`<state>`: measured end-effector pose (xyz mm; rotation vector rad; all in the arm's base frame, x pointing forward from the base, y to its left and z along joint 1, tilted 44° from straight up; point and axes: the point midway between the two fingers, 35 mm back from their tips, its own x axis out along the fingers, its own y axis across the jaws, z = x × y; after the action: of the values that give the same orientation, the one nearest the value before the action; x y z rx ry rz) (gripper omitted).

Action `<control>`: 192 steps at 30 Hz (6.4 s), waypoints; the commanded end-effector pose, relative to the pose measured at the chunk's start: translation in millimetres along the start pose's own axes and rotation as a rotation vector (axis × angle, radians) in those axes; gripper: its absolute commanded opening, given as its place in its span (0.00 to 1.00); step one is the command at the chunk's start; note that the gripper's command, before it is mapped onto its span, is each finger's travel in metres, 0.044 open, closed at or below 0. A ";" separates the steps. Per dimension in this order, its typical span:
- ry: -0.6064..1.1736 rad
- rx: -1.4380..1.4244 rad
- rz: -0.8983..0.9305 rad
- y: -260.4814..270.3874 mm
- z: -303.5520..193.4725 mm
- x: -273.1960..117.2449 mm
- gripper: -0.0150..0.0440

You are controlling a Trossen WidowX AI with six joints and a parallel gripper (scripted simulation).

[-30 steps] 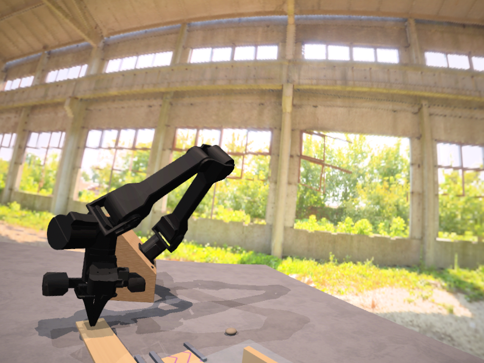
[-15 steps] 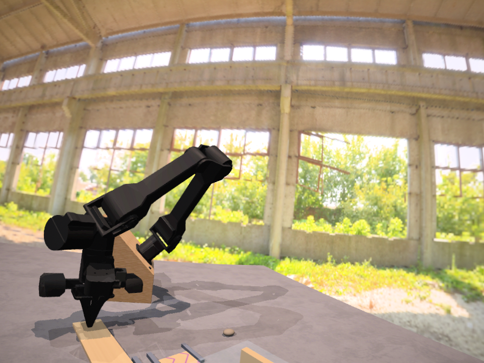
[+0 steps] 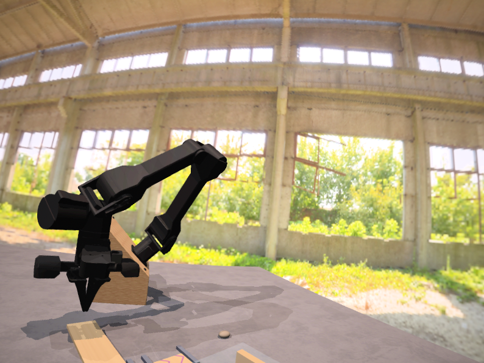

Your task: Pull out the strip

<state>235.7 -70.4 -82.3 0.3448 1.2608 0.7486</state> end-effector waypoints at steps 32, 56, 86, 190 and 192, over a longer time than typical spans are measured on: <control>0.007 -0.120 0.007 9.5 120.0 -17.7 1.00; 0.003 -0.123 0.008 20.8 205.2 -25.4 1.00; 0.002 -0.123 0.009 23.0 211.1 17.2 0.68; 0.009 -0.117 0.009 63.9 95.9 -50.0 0.25; 0.009 -0.117 0.009 63.9 95.9 -50.0 0.25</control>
<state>300.7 -42.4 21.9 0.2586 1.2162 0.8265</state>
